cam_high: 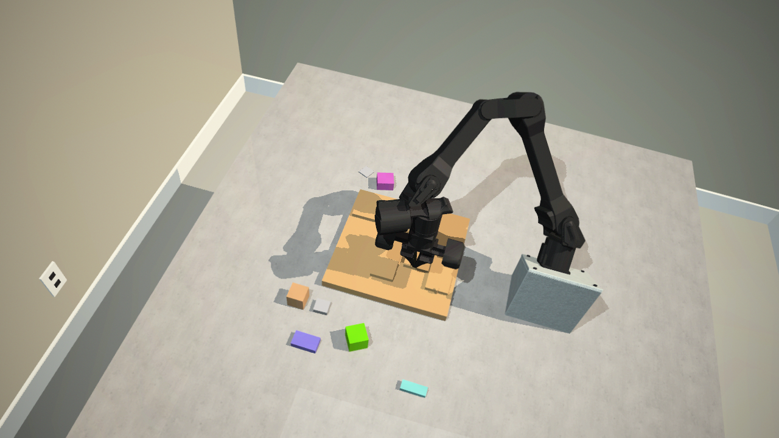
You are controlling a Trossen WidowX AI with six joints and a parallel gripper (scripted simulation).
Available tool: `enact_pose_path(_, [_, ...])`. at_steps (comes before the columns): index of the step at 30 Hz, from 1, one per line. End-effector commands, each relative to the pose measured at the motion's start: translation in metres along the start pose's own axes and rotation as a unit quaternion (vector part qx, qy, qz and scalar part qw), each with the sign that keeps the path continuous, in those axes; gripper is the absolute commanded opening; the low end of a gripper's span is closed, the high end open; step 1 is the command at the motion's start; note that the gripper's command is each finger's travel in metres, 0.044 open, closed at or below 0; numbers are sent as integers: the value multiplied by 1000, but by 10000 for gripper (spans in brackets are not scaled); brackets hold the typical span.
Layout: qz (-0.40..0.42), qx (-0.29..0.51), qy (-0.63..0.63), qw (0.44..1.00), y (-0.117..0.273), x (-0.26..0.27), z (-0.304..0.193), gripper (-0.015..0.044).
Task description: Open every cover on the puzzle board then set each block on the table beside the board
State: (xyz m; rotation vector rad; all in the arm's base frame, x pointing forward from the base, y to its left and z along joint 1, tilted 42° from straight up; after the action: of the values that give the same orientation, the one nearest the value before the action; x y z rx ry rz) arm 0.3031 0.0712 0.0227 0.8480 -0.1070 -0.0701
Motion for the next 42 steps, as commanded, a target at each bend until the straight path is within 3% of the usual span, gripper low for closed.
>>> enact_pose_path(1, [-1, -3, 2, 1000, -5, 0, 0, 0])
enact_pose_path(42, [-1, -4, 2, 1000, -42, -2, 2, 0])
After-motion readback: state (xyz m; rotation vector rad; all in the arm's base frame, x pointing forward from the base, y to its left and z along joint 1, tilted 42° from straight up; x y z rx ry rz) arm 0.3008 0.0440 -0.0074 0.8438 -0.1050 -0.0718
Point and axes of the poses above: the point midway between the two fingers, 35 mm back from their tips, its own y axis back along the fingers, its own x axis across the jaws, z = x × y, the point moved 10 cm from there along y, back along the fingers, and after that the axes turned 4 degrees about -y, right-handed, at the moved point
